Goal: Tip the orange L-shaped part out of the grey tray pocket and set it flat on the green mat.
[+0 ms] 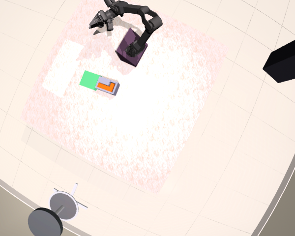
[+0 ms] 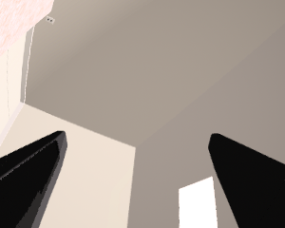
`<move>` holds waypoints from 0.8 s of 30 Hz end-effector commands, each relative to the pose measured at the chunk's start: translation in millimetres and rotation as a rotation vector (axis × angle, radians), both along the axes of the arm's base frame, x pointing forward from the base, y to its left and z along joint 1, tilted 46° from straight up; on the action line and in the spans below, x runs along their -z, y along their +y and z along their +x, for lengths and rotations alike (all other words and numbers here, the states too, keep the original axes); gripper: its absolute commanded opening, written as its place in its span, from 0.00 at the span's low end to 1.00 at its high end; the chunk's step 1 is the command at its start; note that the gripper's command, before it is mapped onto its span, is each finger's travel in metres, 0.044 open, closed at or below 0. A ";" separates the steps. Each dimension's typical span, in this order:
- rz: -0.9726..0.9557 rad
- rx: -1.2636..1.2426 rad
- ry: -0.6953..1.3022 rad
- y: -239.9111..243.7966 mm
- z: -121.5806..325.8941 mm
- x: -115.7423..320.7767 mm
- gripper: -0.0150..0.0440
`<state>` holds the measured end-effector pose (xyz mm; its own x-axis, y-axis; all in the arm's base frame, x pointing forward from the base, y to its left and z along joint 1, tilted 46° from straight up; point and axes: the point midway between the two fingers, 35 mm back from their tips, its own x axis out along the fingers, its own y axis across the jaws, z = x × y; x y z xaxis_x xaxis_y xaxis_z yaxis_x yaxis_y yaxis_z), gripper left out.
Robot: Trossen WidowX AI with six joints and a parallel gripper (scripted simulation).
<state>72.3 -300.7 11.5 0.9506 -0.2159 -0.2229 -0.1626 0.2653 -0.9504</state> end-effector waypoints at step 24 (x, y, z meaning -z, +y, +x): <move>1.009 -0.306 0.518 113.3 173.6 -7.0 0.56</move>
<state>228.4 -209.0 12.4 0.7477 0.4268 -0.5088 -0.6106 0.7431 -0.2739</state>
